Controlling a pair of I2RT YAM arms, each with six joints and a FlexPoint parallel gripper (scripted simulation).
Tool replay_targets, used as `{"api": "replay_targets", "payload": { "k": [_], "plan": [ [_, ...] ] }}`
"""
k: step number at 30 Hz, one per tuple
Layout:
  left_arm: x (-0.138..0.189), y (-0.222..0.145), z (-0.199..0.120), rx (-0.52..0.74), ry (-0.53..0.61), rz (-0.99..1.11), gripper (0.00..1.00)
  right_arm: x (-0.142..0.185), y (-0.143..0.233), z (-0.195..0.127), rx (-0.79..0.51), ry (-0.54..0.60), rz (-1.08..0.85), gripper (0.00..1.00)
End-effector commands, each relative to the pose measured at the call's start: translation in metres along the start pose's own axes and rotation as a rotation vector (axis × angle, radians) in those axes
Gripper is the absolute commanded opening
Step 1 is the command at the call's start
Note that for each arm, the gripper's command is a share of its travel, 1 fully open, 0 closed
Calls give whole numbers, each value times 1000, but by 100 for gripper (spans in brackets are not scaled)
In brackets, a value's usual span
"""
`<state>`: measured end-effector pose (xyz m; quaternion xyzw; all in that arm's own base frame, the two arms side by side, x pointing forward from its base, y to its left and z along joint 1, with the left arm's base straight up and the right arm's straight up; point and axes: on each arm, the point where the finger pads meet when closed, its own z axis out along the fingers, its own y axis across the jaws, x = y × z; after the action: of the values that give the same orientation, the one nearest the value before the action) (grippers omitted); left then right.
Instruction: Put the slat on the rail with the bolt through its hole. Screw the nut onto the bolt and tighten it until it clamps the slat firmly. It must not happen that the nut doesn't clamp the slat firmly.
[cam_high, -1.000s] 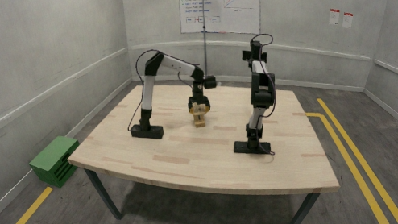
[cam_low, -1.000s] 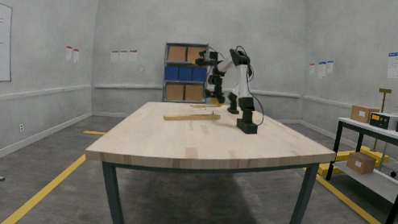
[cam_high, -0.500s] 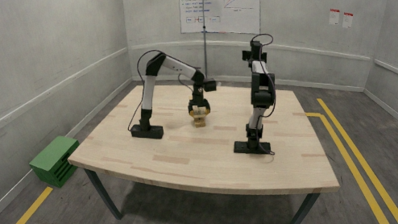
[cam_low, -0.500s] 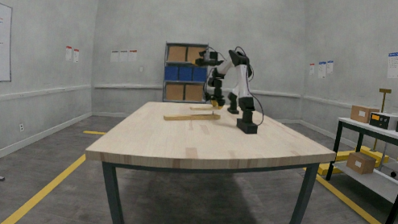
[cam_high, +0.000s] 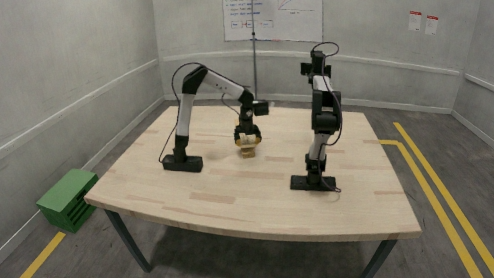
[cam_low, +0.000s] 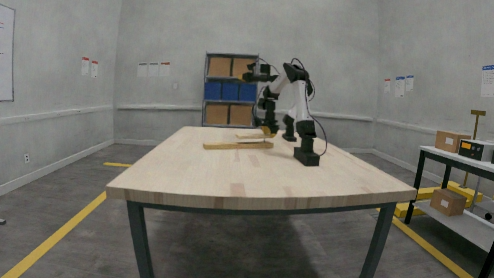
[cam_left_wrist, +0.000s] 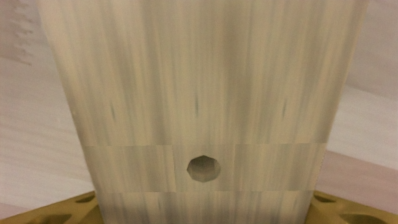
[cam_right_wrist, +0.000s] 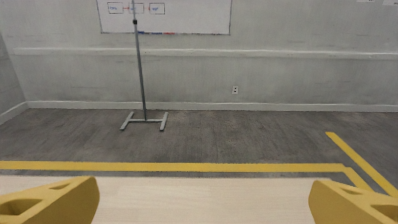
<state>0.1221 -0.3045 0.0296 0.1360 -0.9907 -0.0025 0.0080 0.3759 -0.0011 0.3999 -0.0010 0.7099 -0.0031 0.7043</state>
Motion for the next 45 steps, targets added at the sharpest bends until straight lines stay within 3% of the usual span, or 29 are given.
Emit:
{"api": "replay_targets", "payload": {
  "k": [1, 45],
  "plan": [
    [-1, -5, -3, 26, -17, -3, 67, -6, 1, -1, -3, -20, 6, 100],
    [-3, -8, -6, 26, -17, 6, 67, -6, 1, -1, -3, -20, 6, 100]
  ]
}}
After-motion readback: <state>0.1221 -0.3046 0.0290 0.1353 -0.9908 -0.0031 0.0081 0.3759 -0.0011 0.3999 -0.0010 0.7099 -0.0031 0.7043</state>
